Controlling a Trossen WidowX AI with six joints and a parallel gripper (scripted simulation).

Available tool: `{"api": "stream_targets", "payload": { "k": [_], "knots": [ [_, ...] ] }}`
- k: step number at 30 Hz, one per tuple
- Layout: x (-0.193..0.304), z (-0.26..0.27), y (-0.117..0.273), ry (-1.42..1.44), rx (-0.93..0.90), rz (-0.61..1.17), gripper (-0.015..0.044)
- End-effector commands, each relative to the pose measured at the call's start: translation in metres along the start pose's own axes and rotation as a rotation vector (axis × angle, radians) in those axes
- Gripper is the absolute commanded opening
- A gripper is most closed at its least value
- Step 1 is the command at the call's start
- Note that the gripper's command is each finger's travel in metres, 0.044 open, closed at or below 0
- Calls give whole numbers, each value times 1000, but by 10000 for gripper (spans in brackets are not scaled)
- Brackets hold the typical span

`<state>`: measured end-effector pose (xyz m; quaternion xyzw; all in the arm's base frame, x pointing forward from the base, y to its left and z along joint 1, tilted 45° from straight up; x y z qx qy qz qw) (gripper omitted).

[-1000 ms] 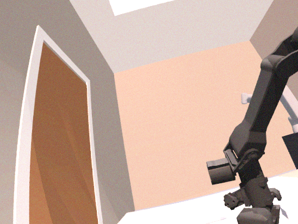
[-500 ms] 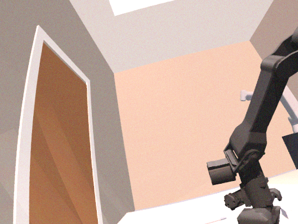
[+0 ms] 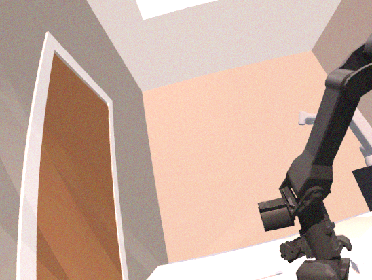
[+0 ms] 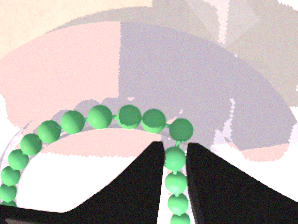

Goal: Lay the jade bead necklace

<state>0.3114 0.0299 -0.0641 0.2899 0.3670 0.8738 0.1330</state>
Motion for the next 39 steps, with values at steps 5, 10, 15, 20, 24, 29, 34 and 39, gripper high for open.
{"api": "stream_targets", "payload": {
  "k": [5,10,15,20,24,29,34,39],
  "knots": [
    [0,0,0,0,0,0,0],
    [0,0,0,0,0,0,0],
    [0,0,0,0,0,0,0],
    [1,0,2,-3,0,2,0],
    [2,-2,6,-9,-1,6,0],
    [-3,-13,6,-9,-1,6,0],
    [-4,-14,6,-9,-1,5,0],
    [-4,-14,0,-9,-1,6,0]
  ]
}}
Point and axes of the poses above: the point midway between the two fingers, 35 mm back from their tips, its own y axis back along the fingers, its own z axis across the jaws, x = y × z, the point moved 3 cm from there along y, back along the fingers, and after that the axes turned 6 degrees about y, right-handed, at the moved point
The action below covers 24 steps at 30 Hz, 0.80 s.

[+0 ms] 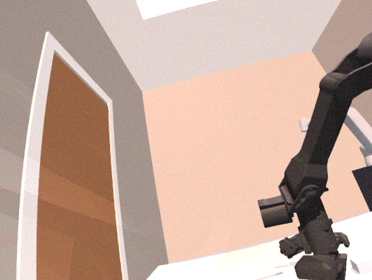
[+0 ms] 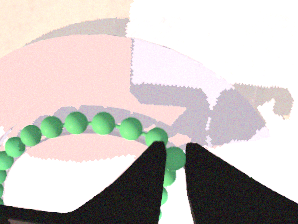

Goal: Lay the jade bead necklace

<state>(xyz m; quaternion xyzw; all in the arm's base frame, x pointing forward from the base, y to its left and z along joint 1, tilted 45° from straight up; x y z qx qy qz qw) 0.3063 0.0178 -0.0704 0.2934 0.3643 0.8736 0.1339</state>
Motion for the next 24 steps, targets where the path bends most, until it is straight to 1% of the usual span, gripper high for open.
{"api": "stream_targets", "payload": {
  "k": [1,2,19,24],
  "knots": [
    [0,-1,-5,-2,3,3,0],
    [0,-1,-5,-2,3,3,0],
    [0,-1,0,-4,2,3,440],
    [0,0,2,-2,4,3,440]
  ]
}}
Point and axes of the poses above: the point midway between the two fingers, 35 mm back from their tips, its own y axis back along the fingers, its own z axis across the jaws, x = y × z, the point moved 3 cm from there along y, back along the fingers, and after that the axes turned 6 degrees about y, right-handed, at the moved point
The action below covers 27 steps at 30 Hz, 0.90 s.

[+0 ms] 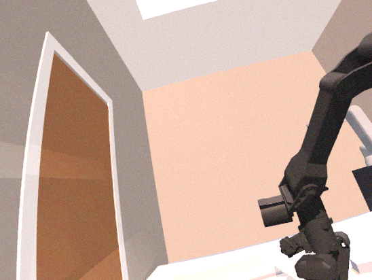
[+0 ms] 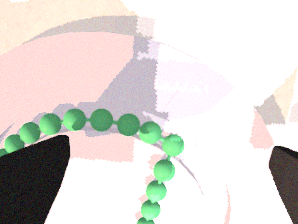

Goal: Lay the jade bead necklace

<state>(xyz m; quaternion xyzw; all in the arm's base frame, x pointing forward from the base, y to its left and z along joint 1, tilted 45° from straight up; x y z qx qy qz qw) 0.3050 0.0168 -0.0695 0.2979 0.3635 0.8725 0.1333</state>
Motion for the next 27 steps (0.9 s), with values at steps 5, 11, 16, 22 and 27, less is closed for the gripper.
{"api": "stream_targets", "payload": {
  "k": [5,11,16,22,27],
  "knots": [
    [-1,0,1,7,3,-2,440],
    [-1,0,1,7,3,-2,440],
    [0,0,2,-2,3,-2,414],
    [11,4,32,-262,3,-3,256],
    [11,4,33,-271,3,-3,125]
  ]
}}
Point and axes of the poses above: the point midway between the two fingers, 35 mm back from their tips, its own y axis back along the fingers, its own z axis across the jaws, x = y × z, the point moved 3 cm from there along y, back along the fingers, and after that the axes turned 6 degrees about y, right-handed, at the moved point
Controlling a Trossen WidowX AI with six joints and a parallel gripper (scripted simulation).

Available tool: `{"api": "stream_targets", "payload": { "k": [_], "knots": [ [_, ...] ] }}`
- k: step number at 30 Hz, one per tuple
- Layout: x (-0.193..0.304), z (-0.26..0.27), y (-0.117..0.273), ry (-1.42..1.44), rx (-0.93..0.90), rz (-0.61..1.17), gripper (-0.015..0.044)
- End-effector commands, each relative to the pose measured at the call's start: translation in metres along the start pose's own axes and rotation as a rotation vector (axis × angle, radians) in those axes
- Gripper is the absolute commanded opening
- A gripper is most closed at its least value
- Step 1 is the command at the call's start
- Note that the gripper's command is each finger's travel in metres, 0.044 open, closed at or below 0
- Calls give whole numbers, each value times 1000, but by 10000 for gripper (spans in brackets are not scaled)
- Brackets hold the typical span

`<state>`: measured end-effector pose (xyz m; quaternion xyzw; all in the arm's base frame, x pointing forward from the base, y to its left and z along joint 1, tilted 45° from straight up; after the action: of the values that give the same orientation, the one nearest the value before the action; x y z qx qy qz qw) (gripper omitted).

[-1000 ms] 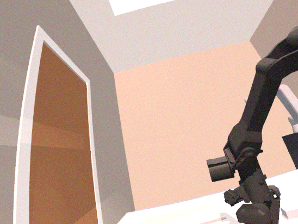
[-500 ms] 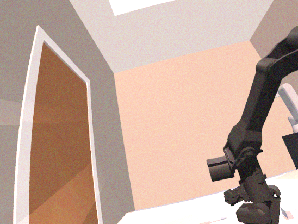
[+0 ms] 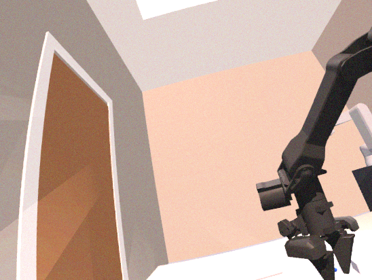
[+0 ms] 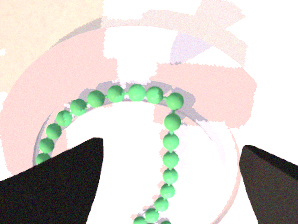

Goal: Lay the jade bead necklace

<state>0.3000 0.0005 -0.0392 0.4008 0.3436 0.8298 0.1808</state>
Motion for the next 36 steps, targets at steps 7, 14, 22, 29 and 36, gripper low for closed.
{"api": "stream_targets", "payload": {
  "k": [7,14,22,29,36],
  "knots": [
    [2,-1,-16,-25,8,5,120],
    [-1,2,-13,-12,3,-6,120],
    [0,1,-25,-18,5,-1,120],
    [2,-1,-36,-24,7,4,120],
    [2,-1,-40,-26,8,6,120]
  ]
}}
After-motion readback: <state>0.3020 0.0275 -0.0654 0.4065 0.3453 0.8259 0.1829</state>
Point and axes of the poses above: the point midway between the two fingers, 35 mm back from their tips, its own y axis back along the fingers, its own z axis across the jaws, x = y × z, the point moved 3 cm from there along y, back along the fingers, and after that the axes turned 6 degrees about y, right-handed, at the moved point
